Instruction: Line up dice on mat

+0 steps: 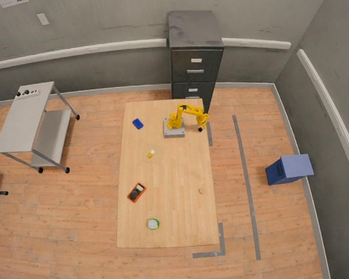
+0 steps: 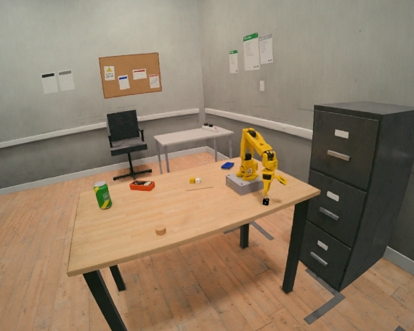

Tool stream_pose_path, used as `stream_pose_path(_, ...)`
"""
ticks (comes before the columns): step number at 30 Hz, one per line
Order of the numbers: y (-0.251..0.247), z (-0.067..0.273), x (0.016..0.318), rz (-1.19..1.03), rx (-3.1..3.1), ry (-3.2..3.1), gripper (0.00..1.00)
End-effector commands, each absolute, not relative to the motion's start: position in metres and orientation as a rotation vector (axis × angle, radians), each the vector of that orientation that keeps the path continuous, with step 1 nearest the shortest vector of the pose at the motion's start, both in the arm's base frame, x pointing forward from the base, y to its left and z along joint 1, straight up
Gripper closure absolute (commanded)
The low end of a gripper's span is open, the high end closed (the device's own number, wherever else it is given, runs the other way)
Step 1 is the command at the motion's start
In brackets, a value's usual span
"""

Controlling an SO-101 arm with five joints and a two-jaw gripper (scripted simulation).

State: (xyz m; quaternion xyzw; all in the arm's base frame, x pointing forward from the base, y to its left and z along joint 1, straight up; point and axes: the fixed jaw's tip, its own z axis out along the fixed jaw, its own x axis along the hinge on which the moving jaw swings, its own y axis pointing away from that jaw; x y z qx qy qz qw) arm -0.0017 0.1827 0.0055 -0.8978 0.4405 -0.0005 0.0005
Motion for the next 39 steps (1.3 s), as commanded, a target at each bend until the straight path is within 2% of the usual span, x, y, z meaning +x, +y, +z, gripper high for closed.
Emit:
stream_pose_path(1, 0.178, 0.001, -0.003, -0.016, -2.852, 1.368, 0.69)
stream_pose_path(20, 0.179, -0.008, -0.004, -0.016, -2.852, 1.368, 0.69)
stream_pose_path(39, 0.178, -0.037, -0.004, -0.016, -2.852, 1.368, 0.69)
